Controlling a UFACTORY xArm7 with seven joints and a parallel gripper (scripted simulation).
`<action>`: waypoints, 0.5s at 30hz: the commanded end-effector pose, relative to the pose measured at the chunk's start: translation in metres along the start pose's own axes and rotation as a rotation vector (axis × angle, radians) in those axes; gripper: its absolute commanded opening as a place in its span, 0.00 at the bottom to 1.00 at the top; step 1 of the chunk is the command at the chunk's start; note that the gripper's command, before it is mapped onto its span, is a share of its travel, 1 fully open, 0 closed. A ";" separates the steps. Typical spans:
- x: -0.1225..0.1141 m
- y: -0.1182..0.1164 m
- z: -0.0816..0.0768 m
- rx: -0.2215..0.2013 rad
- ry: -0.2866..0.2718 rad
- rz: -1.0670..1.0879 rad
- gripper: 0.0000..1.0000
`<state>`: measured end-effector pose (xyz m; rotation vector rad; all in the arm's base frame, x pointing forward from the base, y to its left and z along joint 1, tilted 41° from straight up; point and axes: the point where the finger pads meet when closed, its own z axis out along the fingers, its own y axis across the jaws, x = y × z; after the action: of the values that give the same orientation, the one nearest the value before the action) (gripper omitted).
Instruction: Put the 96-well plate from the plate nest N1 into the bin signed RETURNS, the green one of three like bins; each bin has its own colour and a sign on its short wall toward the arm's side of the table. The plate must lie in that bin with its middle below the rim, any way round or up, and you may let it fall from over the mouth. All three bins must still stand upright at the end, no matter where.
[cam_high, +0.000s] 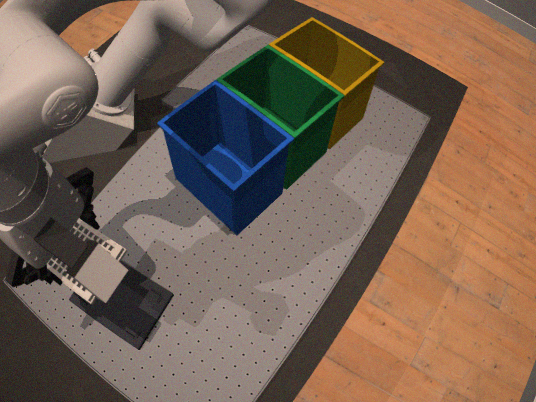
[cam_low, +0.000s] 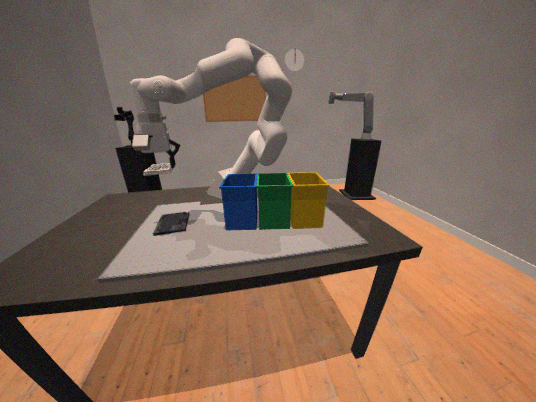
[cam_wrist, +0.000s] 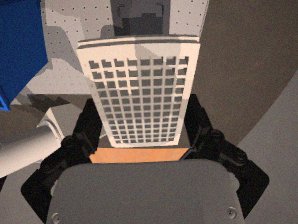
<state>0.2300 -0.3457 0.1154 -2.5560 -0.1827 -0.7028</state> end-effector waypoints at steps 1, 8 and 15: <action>0.000 0.001 -0.002 -0.005 0.001 0.000 0.00; 0.003 -0.012 -0.002 -0.005 0.001 0.134 0.00; 0.007 -0.035 -0.001 -0.005 0.002 0.260 0.00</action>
<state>0.2285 -0.3238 0.1275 -2.5187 0.1018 -0.6211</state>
